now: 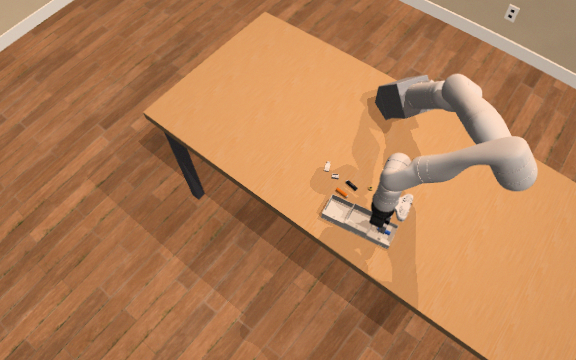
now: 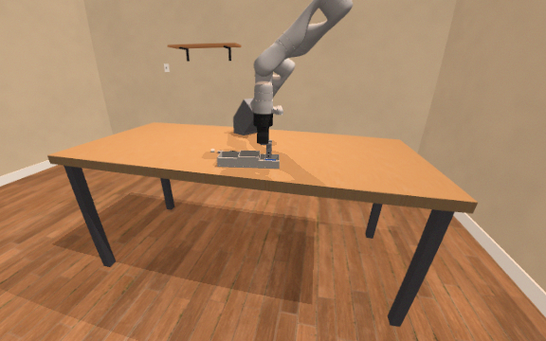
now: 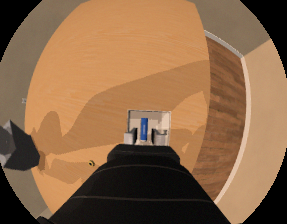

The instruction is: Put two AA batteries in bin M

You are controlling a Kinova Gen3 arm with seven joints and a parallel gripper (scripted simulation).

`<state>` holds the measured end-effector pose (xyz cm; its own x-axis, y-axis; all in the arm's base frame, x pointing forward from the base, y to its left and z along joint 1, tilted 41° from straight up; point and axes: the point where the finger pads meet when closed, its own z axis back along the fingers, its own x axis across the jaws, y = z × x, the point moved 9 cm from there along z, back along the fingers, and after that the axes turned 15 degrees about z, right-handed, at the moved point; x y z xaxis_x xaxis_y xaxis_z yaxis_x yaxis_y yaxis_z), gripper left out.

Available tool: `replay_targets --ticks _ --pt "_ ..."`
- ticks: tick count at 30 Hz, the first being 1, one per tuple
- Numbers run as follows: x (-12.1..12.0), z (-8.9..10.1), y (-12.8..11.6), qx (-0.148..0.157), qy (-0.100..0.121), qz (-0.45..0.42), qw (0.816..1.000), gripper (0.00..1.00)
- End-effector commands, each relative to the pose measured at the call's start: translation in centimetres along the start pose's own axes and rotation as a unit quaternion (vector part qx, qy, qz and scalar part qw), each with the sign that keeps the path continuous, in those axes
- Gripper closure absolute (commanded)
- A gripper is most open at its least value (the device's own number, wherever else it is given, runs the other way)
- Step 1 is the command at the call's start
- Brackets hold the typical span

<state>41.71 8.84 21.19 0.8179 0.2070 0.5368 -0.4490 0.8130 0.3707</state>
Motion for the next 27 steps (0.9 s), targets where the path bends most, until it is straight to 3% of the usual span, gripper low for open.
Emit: replay_targets --ticks 1,8,13,25,27 --pt "0.0 0.8 0.1 0.002 -0.001 -0.003 1.0 0.4" --pt "0.0 1.4 0.1 0.002 -0.001 -0.003 1.0 0.4" --pt "0.1 3.8 0.0 0.001 -0.002 -0.002 1.0 0.4" --pt "0.1 3.6 0.1 0.0 -0.002 0.0 1.0 0.4" --pt "-1.2 3.7 -1.0 0.002 -0.003 -0.06 0.998 0.4"
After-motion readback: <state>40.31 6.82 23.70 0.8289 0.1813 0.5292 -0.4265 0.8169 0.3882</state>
